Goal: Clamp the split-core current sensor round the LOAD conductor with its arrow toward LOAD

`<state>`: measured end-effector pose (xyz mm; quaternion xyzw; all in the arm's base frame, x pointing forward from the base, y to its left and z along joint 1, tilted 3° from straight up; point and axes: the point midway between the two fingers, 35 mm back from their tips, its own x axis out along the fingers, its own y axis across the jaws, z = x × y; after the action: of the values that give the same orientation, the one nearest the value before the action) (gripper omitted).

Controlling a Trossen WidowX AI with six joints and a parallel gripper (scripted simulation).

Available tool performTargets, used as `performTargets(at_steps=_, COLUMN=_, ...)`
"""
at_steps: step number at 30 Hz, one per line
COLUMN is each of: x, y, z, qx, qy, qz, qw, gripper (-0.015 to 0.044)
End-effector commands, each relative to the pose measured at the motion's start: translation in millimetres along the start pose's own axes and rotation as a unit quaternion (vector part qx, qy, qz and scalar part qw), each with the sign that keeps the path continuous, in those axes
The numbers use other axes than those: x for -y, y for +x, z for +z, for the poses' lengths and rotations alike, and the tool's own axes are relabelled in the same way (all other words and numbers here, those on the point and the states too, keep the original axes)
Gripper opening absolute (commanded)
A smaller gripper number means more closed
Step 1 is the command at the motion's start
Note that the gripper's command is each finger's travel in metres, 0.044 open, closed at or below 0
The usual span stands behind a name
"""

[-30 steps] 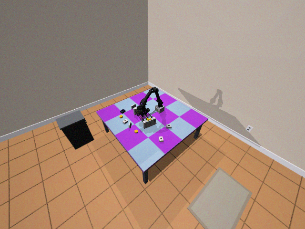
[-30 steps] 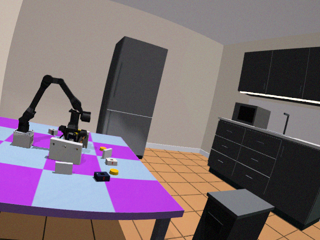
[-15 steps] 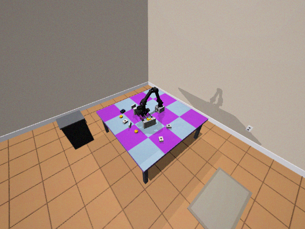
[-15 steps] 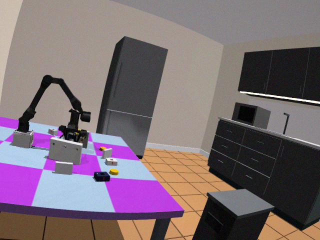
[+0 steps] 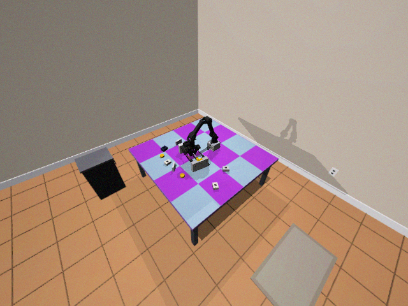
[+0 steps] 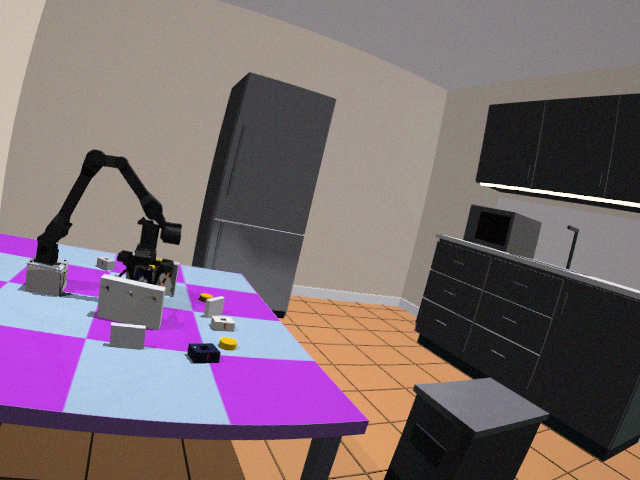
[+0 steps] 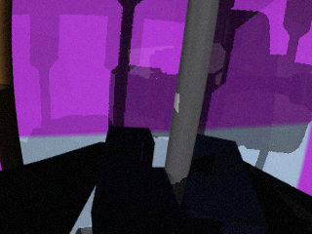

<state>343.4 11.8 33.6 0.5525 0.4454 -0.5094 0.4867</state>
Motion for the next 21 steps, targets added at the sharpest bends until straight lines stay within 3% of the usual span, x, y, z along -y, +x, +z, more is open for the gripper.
performTargets(at_steps=1, x=-0.4, y=-0.3, z=0.0, qx=0.0, qy=0.0, qz=0.001, qw=1.0, gripper=0.0)
performTargets(at_steps=21, x=-0.1, y=-2.5, z=0.0, qx=0.0, qy=0.0, qz=0.0, qw=1.0, gripper=0.0)
